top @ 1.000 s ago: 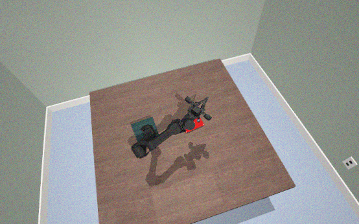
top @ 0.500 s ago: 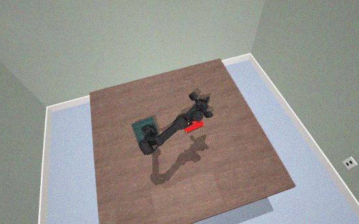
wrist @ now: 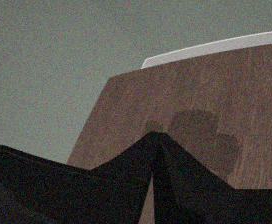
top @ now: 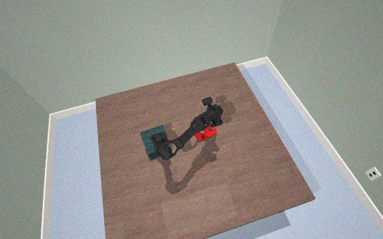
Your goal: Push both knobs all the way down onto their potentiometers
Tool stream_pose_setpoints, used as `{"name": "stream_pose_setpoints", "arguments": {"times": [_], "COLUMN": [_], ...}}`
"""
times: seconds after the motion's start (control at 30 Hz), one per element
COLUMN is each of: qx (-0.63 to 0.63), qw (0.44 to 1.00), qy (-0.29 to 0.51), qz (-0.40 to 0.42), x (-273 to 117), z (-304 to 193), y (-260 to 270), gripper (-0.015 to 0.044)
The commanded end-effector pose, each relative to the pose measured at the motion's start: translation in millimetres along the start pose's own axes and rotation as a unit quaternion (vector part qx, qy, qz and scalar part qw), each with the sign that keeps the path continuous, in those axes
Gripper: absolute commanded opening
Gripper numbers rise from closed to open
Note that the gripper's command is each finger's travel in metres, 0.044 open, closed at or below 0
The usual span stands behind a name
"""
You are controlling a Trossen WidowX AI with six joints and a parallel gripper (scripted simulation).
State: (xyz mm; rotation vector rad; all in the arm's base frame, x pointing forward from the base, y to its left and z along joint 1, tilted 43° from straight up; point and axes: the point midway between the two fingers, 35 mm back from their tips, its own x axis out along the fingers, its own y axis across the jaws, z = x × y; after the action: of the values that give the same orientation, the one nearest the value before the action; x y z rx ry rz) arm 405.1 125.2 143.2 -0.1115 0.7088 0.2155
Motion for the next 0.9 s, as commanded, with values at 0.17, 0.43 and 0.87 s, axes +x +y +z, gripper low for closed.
{"name": "stream_pose_setpoints", "arguments": {"times": [0.17,0.43,0.87], "qx": [0.014,0.008,-0.047], "qw": [0.989,0.960,0.882], "qy": [0.124,0.228,0.362], "qz": [-0.080,-0.162,-0.298], "x": [23,30,21], "z": [-53,-98,-153], "y": [-14,-30,-56], "gripper": [0.0000,0.0000,0.0000]}}
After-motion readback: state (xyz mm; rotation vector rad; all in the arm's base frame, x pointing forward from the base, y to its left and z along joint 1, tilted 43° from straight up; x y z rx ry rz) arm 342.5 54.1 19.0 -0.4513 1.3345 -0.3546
